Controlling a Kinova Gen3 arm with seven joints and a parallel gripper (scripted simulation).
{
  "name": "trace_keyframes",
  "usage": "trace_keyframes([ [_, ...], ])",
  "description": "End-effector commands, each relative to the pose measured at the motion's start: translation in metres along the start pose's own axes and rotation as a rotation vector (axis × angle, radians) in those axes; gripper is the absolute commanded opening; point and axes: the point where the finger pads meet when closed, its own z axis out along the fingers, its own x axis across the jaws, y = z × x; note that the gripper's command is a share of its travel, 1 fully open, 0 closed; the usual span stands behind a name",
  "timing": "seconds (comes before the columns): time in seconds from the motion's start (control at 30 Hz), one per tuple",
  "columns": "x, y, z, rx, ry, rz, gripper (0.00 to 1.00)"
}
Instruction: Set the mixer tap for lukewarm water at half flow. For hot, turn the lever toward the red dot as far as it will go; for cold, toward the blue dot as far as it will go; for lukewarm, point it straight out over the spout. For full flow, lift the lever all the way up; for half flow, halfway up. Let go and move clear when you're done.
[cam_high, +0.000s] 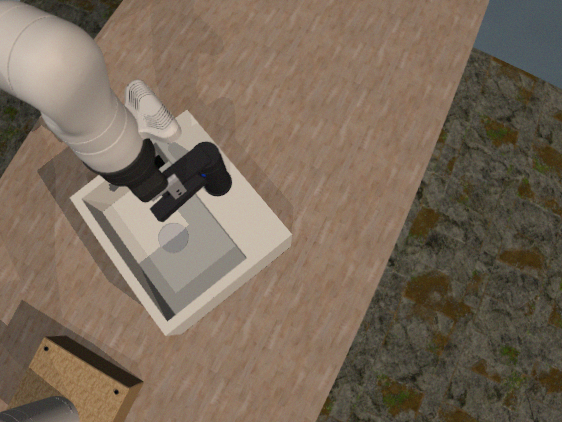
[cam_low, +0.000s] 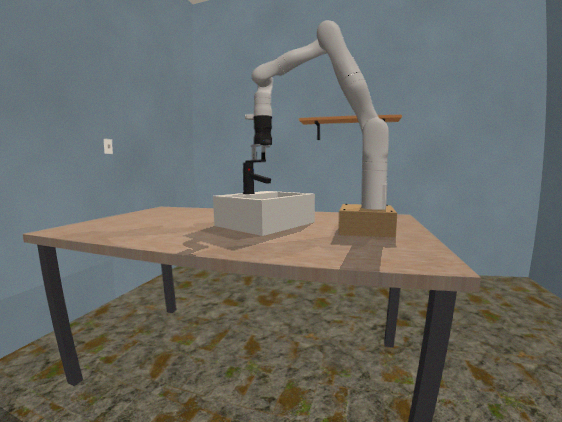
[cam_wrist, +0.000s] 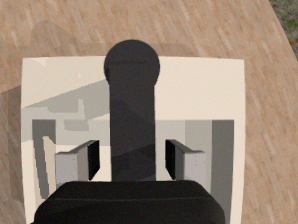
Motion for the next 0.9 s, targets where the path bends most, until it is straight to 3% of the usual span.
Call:
trace_keyframes([
  [0.0,-0.002,-0.001,0.004,0.004,0.000,-0.005,1.00],
  [0.87,-0.002,-0.001,0.020,0.002,0.001,-0.005,1.00],
])
